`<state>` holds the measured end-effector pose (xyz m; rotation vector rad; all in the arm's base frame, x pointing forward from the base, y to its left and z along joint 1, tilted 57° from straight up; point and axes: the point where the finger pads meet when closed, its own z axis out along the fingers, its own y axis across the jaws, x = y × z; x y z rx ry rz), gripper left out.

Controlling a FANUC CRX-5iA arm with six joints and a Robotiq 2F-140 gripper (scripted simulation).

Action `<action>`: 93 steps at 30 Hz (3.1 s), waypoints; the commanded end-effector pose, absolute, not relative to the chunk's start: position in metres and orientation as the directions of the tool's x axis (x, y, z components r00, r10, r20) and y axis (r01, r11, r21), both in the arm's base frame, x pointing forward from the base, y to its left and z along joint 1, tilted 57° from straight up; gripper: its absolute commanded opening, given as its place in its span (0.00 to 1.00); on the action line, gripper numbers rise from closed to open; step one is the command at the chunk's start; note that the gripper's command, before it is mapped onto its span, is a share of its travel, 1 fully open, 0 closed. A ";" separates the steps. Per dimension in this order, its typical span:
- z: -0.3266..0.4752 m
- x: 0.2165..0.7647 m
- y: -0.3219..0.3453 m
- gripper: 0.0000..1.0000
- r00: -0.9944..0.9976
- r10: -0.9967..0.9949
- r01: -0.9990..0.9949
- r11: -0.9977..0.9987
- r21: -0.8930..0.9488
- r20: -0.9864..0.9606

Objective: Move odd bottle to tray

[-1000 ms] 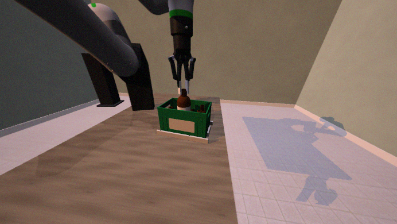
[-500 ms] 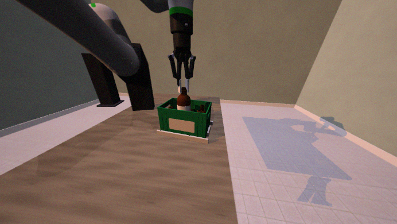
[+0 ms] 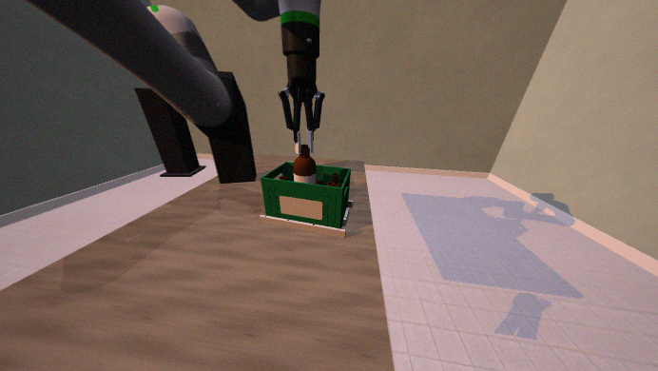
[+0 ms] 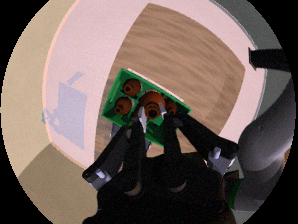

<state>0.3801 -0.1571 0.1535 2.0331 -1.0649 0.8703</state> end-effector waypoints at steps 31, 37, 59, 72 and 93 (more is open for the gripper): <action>0.154 0.380 -0.156 0.10 0.443 -0.412 -0.862 -0.440 0.252 0.796; 0.155 0.380 -0.155 0.10 0.443 -0.412 -0.862 -0.440 0.252 0.796; 0.166 0.375 -0.139 0.10 0.443 -0.412 -0.862 -0.440 0.252 0.796; 0.172 0.372 -0.130 0.10 0.443 -0.412 -0.862 -0.440 0.252 0.796; 0.176 0.371 -0.125 0.10 0.443 -0.412 -0.862 -0.440 0.252 0.796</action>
